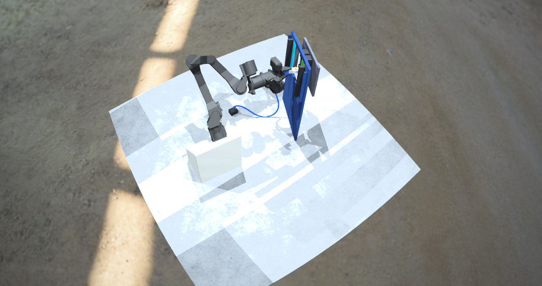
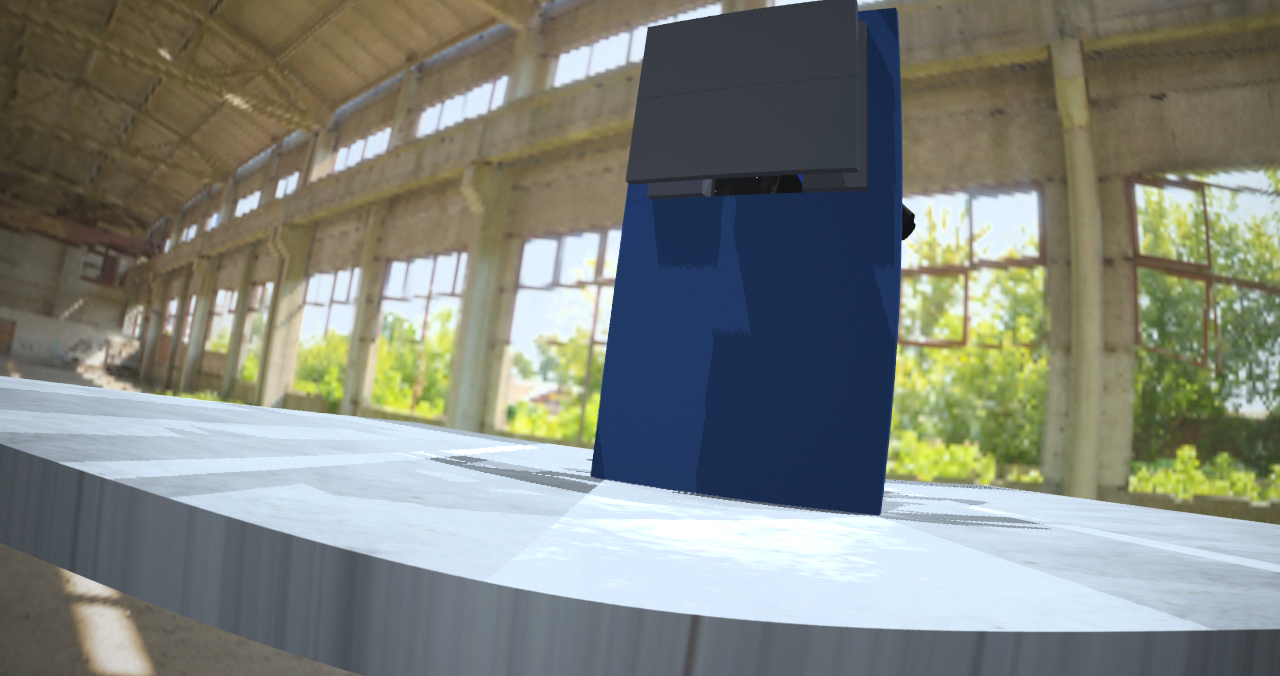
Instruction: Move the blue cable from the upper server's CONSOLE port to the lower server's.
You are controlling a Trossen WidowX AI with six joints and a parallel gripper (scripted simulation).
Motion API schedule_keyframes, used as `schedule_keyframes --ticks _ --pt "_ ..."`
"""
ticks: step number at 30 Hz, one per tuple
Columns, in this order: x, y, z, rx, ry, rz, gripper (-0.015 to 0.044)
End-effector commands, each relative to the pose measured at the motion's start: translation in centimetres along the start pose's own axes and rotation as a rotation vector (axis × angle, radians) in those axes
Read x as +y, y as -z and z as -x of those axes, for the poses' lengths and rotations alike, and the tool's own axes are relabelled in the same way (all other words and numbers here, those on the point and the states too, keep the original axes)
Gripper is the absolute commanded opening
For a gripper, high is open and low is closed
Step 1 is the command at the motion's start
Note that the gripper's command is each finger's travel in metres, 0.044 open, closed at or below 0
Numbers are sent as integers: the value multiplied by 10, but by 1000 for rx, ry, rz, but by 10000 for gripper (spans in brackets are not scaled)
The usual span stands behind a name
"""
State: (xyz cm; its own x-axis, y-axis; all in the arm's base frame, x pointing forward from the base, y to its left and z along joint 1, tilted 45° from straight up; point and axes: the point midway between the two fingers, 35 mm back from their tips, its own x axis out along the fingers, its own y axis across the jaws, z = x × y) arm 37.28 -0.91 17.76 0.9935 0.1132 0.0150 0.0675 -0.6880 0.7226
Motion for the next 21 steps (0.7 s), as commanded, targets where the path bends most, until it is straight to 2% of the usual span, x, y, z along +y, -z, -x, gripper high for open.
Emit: schedule_keyframes --ticks 1,21 --pt "1 -1 -1 -5 -5 -3 0" --pt "1 -3 -5 -4 -6 -3 0"
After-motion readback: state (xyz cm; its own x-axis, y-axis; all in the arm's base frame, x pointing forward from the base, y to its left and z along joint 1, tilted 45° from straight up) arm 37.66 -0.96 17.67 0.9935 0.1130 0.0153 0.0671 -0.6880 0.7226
